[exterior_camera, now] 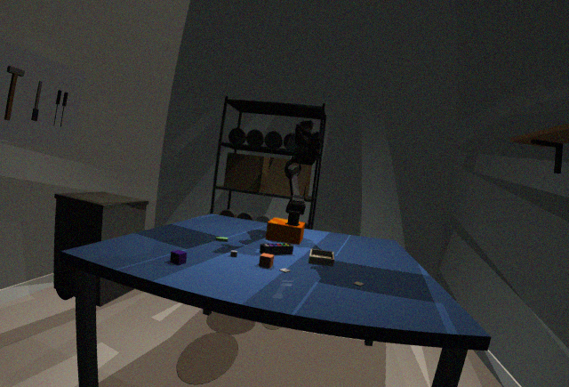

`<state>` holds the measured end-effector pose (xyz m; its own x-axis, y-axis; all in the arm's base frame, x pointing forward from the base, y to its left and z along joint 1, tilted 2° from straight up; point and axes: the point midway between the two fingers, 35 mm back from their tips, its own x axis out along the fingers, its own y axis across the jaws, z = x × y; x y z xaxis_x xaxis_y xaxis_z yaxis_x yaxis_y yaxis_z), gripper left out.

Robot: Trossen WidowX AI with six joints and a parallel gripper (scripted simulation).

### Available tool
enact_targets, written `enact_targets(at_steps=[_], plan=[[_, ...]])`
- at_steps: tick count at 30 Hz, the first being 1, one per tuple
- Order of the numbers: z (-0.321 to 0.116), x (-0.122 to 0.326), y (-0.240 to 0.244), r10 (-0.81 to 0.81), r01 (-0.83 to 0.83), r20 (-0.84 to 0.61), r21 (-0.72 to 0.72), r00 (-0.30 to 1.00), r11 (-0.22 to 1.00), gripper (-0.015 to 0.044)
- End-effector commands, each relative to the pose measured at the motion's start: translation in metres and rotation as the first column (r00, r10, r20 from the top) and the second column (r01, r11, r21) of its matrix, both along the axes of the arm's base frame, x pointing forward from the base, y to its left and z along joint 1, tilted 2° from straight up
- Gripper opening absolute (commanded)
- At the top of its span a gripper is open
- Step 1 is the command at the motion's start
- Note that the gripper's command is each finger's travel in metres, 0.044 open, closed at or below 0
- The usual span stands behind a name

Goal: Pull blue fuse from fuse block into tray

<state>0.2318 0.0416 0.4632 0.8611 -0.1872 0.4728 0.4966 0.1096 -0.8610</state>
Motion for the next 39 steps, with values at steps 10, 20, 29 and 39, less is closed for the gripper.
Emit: enact_targets(at_steps=[10,20,29,39], plan=[[-0.170,0.135,0.044,0.135,-0.170,-0.661,0.012,0.738,0.985,0.0074],[-0.334,0.140,0.020,0.234,0.059,-0.955,0.248,0.181,0.967,0.0074],[-0.431,0.077,-0.008,0.416,0.505,-0.866,0.236,-0.279,0.830,0.0074],[-0.433,0.075,-0.009,0.420,0.513,-0.861,0.233,-0.285,0.826,0.0074]])
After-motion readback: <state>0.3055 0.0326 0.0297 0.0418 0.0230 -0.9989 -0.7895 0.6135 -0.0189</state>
